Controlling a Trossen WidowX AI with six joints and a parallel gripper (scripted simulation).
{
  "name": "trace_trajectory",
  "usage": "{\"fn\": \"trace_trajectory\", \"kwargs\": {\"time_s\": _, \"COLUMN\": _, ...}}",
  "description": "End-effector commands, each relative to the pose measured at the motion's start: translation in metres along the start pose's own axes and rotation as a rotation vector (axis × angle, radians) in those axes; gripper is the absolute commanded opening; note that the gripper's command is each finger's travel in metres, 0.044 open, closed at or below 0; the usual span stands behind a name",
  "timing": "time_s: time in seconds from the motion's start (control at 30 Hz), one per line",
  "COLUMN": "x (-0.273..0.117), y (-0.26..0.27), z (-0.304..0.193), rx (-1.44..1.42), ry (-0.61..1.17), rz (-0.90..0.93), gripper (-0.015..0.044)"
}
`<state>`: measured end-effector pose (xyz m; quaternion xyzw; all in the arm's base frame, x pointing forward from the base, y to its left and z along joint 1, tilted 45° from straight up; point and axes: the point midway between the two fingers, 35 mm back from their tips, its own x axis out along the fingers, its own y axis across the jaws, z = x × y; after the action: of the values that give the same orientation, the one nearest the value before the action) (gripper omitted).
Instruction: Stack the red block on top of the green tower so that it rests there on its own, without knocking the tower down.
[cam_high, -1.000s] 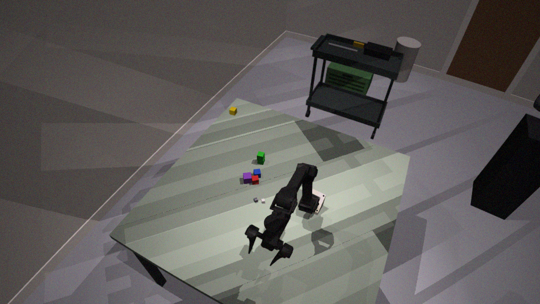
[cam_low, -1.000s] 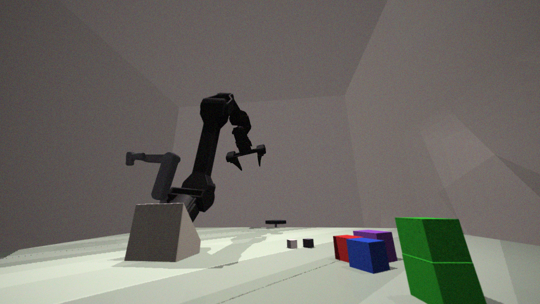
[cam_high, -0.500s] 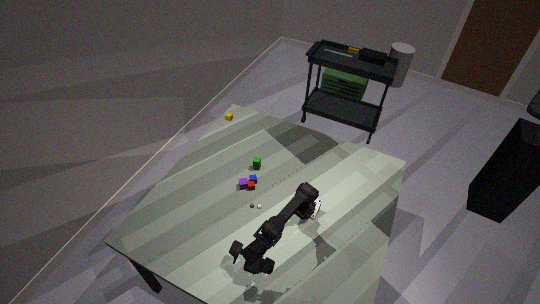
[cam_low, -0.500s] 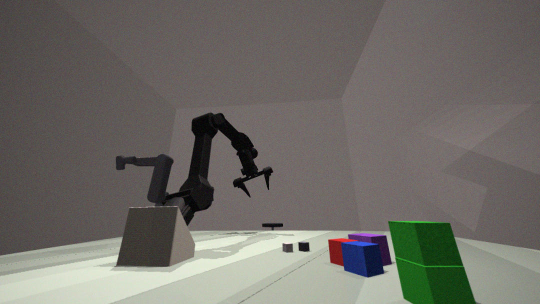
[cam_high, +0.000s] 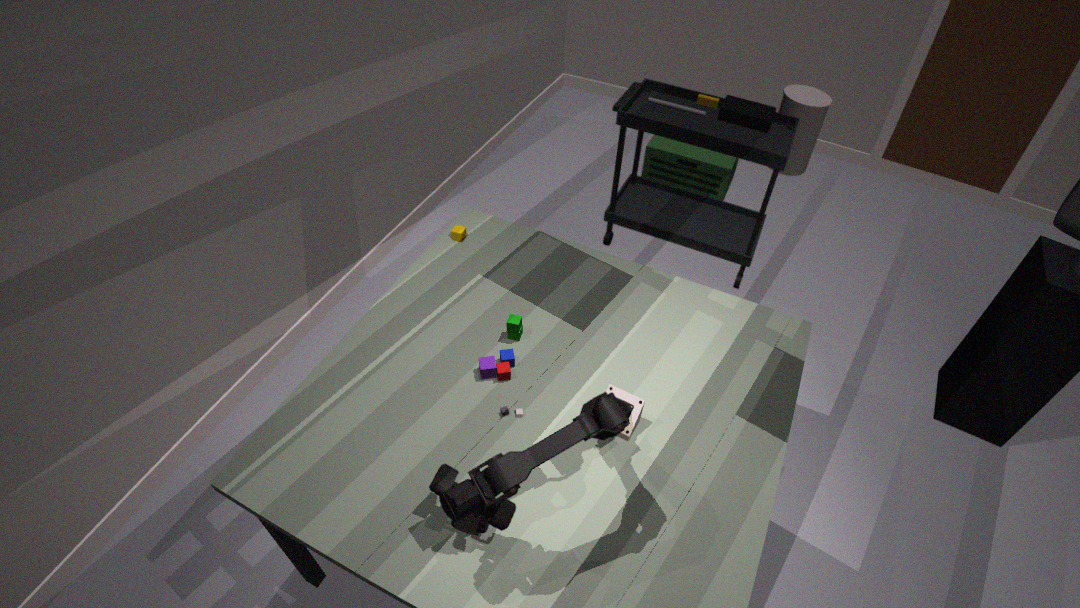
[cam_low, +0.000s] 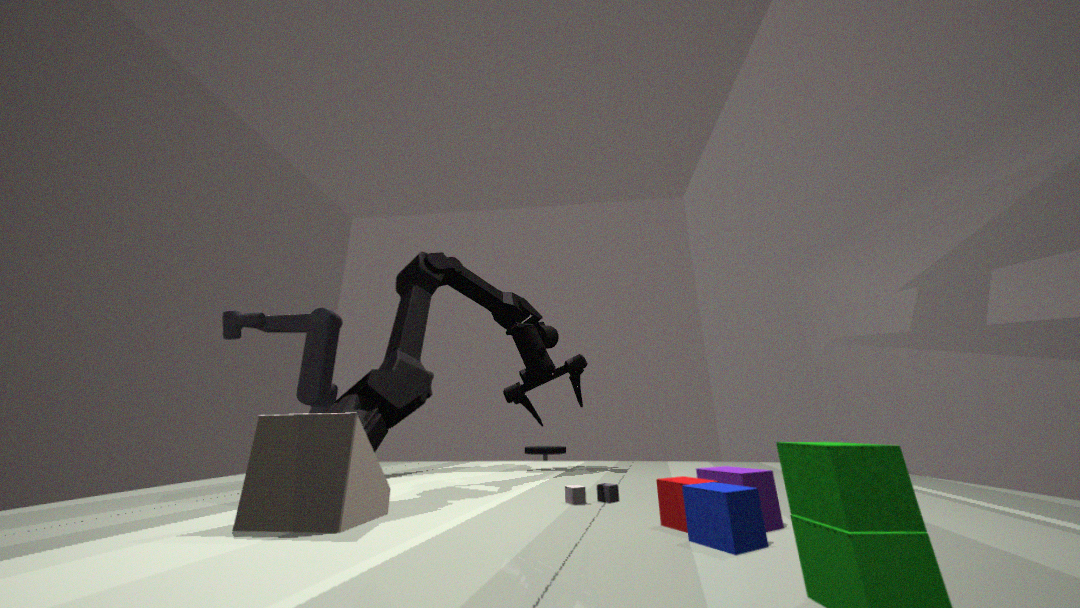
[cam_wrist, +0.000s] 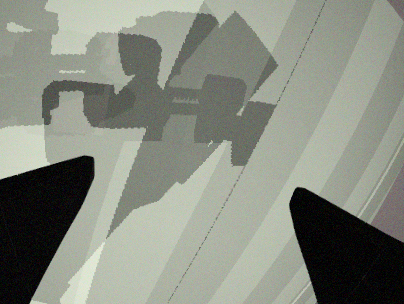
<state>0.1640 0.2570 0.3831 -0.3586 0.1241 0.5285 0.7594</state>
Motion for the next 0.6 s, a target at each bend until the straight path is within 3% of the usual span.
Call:
{"fn": "trace_trajectory", "kwargs": {"time_s": 0.0, "x": 0.023, "y": -0.017, "z": -0.026, "rx": 0.014, "ry": 0.095, "rz": 0.015, "gripper": 0.0440}}
{"fn": "trace_trajectory", "kwargs": {"time_s": 0.57, "x": 0.083, "y": -0.078, "z": -0.163, "rx": 0.212, "ry": 0.384, "rz": 0.162, "gripper": 0.0440}}
